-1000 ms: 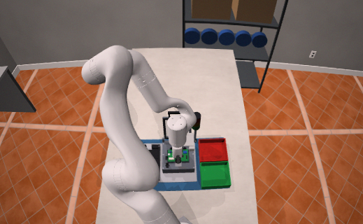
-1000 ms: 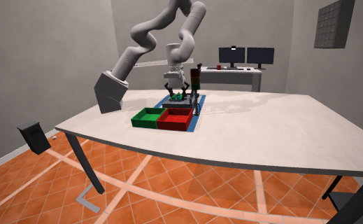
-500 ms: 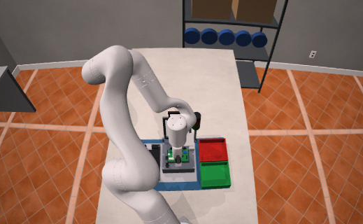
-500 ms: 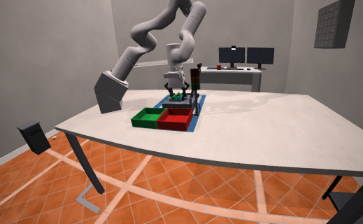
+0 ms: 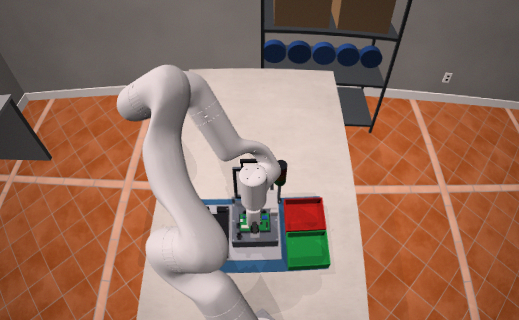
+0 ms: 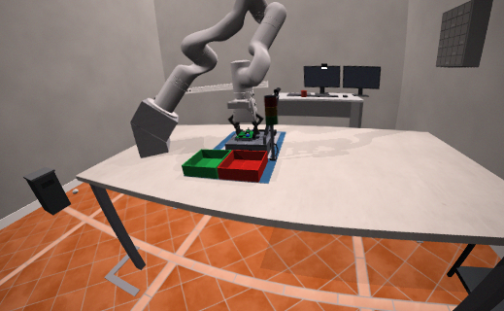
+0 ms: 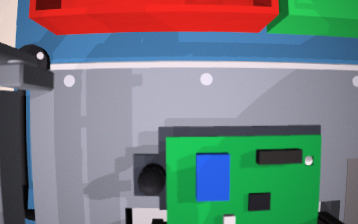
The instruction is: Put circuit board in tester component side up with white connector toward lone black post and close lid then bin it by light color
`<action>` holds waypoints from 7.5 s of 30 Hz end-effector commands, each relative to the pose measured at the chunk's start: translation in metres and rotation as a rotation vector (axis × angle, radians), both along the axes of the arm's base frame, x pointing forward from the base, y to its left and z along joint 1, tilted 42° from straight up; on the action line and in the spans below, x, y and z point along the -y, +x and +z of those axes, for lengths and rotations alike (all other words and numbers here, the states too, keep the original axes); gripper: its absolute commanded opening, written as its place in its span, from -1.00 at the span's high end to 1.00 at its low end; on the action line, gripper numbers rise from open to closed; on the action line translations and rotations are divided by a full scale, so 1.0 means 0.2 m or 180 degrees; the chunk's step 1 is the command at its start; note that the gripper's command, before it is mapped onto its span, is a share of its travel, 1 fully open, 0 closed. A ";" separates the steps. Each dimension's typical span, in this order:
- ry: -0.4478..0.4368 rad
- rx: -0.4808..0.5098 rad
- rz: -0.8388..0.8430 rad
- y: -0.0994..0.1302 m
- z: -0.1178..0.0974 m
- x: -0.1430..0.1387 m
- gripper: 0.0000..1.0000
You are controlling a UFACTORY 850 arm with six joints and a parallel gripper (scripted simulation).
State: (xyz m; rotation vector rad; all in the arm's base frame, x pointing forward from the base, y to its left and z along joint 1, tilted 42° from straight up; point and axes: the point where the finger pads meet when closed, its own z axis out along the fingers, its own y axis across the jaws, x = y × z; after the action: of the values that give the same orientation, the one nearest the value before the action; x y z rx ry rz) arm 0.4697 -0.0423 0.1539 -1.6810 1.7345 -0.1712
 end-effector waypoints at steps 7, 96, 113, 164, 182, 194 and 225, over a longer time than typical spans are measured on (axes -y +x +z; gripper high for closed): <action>0.0000 0.0007 -0.0002 0.00 0.00 0.00 -0.58; 0.0000 0.0007 -0.0002 -0.06 0.09 0.04 -1.00; 0.0000 0.0007 -0.0002 -0.40 0.54 0.27 -1.00; 0.0000 0.0007 -0.0002 -0.32 1.19 0.53 -0.03; 0.0000 0.0007 -0.0002 -0.10 1.34 0.57 -0.03; 0.0000 0.0007 -0.0002 -0.07 1.30 0.55 -0.03; 0.0000 0.0007 -0.0002 -0.01 1.23 0.52 -0.03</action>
State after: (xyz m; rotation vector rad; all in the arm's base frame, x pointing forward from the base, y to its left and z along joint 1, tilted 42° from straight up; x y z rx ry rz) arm 0.4646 -0.1468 0.4015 -1.6802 1.7339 -0.1711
